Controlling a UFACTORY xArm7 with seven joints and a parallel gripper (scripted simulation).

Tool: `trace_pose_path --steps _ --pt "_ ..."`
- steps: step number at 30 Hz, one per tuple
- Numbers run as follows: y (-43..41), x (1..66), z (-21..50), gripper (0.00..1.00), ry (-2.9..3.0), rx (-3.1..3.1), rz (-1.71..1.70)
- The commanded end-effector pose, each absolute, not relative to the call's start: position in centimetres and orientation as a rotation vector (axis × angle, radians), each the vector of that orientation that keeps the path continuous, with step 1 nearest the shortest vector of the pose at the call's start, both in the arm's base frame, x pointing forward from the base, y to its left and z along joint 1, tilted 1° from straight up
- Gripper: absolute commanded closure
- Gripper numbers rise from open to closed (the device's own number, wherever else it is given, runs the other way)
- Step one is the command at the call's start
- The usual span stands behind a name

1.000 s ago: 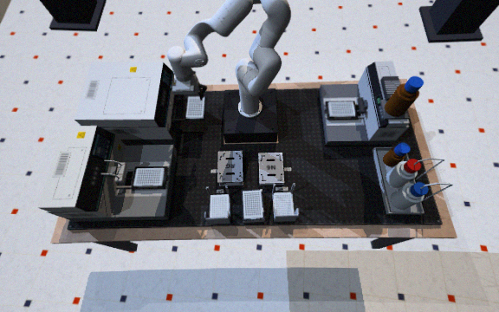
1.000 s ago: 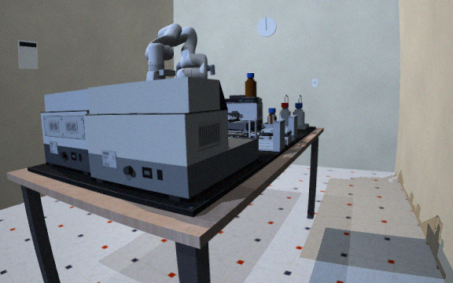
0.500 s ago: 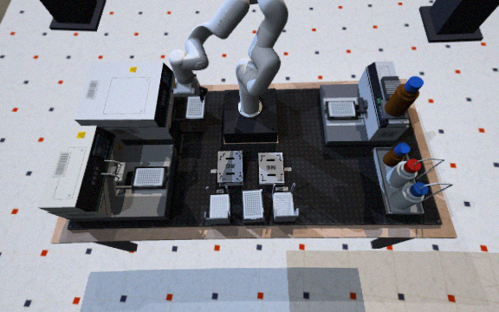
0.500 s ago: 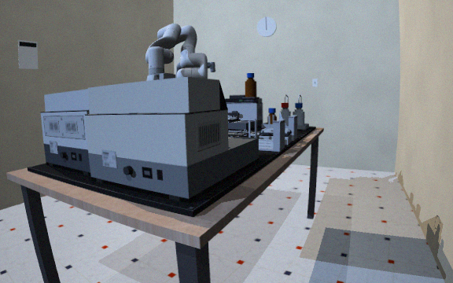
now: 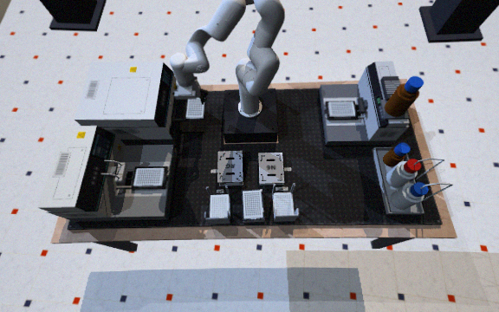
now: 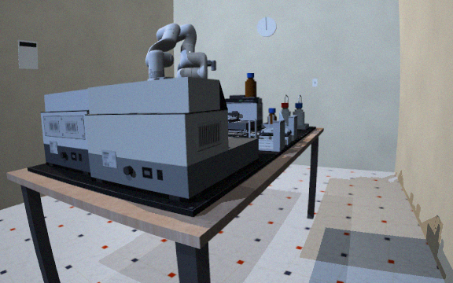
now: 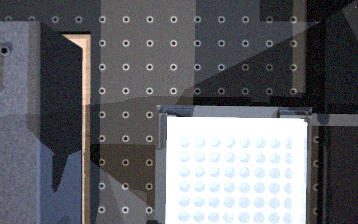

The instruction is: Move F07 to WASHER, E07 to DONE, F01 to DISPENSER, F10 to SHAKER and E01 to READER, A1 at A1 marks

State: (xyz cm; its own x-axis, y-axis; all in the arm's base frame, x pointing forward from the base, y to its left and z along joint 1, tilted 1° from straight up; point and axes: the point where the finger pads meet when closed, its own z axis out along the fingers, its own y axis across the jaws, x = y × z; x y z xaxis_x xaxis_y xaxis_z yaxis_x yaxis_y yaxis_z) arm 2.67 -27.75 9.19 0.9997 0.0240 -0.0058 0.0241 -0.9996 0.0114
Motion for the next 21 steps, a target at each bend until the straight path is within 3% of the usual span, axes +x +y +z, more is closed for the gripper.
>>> trace_pose_path --steps 1,21 --pt "-27.93 2.68 8.75 0.0 0.038 3.126 -0.008" --pt "-27.93 2.68 8.31 0.0 0.038 3.126 -0.008"
